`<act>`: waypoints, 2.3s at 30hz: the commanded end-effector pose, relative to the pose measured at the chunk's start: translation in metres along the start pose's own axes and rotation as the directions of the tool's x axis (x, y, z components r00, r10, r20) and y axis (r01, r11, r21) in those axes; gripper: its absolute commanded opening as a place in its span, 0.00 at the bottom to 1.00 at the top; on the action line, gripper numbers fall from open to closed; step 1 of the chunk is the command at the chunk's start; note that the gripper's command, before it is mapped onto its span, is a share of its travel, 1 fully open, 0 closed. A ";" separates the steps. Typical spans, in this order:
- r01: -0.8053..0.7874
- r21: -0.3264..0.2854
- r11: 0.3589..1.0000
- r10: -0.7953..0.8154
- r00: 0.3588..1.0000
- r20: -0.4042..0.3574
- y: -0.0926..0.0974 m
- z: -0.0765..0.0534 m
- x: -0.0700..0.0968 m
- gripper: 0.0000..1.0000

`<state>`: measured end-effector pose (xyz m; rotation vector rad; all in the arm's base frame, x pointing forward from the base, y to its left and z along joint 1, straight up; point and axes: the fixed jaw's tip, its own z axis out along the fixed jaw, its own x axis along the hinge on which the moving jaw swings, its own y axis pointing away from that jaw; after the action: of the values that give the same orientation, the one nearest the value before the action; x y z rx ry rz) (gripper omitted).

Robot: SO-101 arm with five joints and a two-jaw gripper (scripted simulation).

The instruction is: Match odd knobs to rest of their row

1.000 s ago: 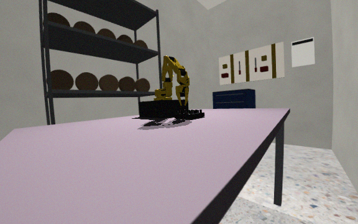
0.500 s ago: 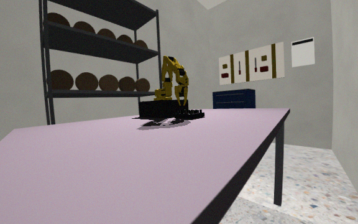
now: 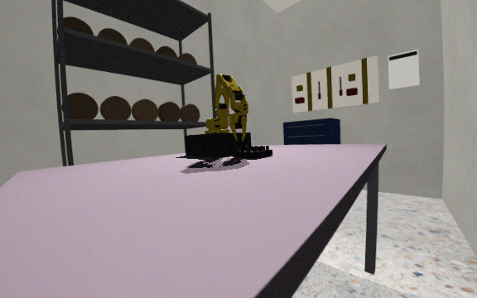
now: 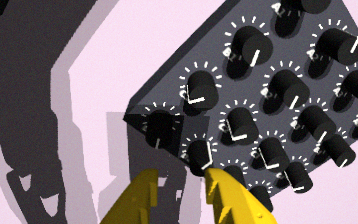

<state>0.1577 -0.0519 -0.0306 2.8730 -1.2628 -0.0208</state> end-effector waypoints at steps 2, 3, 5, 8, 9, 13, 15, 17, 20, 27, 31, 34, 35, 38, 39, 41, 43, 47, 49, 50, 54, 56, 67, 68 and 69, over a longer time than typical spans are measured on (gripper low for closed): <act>-0.001 0.007 1.000 0.001 1.000 -0.008 0.002 -0.001 0.001 0.10; -0.001 0.007 1.000 0.001 1.000 -0.008 0.002 -0.001 0.001 0.10; -0.001 0.007 1.000 0.001 1.000 -0.008 0.002 -0.001 0.001 0.10; -0.001 0.007 1.000 0.001 1.000 -0.008 0.002 -0.001 0.001 0.10; -0.001 0.007 1.000 0.001 1.000 -0.008 0.002 -0.001 0.001 0.10; -0.001 0.007 1.000 0.001 1.000 -0.008 0.000 -0.001 0.004 0.10; -0.001 0.007 1.000 0.001 1.000 -0.008 -0.001 -0.001 0.005 0.10; -0.001 0.007 1.000 0.001 1.000 -0.008 -0.002 -0.001 0.008 0.10; -0.001 0.007 1.000 0.001 1.000 -0.008 -0.005 -0.002 0.012 0.10; -0.001 0.007 1.000 0.001 1.000 -0.008 -0.008 -0.002 0.018 0.10; -0.001 0.007 1.000 0.001 1.000 -0.008 -0.010 -0.001 0.021 0.10; -0.001 0.007 1.000 0.001 1.000 -0.008 -0.011 -0.001 0.022 0.10; -0.001 0.007 1.000 0.001 1.000 -0.008 -0.011 -0.001 0.022 0.10; -0.001 0.007 1.000 0.001 1.000 -0.008 -0.011 -0.001 0.022 0.10; -0.001 0.007 1.000 0.001 1.000 -0.008 -0.011 -0.001 0.022 0.10; -0.001 0.007 1.000 0.001 1.000 -0.008 -0.011 -0.001 0.022 0.10; -0.001 0.007 1.000 0.001 1.000 -0.008 -0.011 -0.001 0.022 0.10; -0.001 0.007 1.000 0.001 1.000 -0.008 -0.011 0.000 0.022 0.10; -0.001 0.007 1.000 0.001 1.000 -0.008 -0.011 0.002 0.022 0.10; -0.001 0.007 1.000 0.001 1.000 -0.008 -0.011 0.003 0.022 0.10; -0.001 0.007 1.000 0.001 1.000 -0.008 -0.011 0.006 0.022 0.10; -0.001 0.007 1.000 0.001 1.000 -0.008 -0.011 0.006 0.022 0.10; -0.001 0.007 1.000 0.001 1.000 -0.008 -0.011 0.013 0.022 0.10; -0.001 0.007 1.000 0.001 1.000 -0.008 -0.011 0.013 0.022 0.10; -0.001 0.007 1.000 0.001 1.000 -0.008 -0.011 0.014 0.022 0.10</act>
<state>0.1812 -0.0599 -0.0413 2.8744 -1.2657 0.0059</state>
